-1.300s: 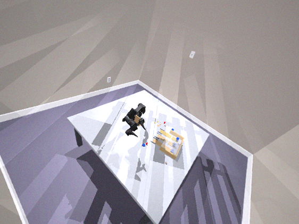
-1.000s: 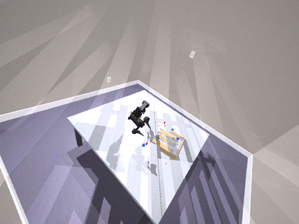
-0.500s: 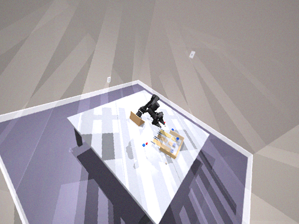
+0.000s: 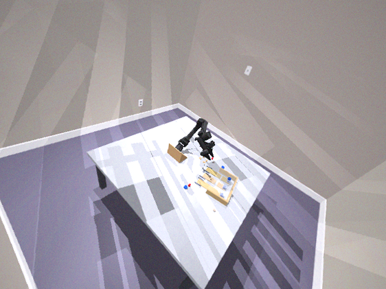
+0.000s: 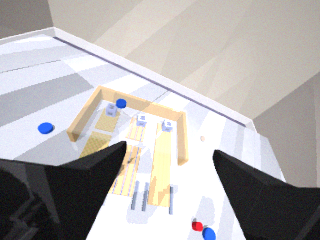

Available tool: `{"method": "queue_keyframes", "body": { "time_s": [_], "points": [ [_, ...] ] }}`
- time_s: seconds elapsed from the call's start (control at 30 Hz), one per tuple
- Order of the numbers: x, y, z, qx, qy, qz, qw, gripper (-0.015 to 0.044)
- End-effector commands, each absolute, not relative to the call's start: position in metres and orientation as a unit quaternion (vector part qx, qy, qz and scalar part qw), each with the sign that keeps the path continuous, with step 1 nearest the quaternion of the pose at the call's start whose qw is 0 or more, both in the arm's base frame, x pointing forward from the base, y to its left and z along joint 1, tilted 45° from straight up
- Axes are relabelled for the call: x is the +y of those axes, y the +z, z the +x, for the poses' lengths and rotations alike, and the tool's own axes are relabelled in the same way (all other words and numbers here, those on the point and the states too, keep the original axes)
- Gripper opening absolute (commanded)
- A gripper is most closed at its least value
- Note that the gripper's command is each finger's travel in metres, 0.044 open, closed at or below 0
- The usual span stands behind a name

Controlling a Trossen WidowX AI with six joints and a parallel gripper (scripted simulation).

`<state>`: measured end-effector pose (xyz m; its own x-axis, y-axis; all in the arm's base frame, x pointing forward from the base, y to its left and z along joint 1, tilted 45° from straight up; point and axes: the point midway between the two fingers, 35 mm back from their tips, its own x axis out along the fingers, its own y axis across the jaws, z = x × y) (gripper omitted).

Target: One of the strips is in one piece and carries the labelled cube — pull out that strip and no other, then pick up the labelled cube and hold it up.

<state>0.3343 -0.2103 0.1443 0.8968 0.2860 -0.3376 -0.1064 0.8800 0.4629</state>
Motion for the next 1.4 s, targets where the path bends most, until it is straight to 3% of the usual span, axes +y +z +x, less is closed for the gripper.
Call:
{"method": "queue_keyframes", "body": {
  "time_s": [0.0,0.47,0.97,1.37],
  "points": [
    [-0.152,0.136,0.307,0.251,0.087,0.366,0.892,0.04],
    [-0.151,0.136,0.306,0.252,0.086,0.37,0.89,0.04],
    [-0.177,0.074,0.376,0.444,0.144,0.312,0.828,0.0006],
    [-0.158,0.0,0.397,0.595,0.274,0.24,0.716,0.0]
  ]
}}
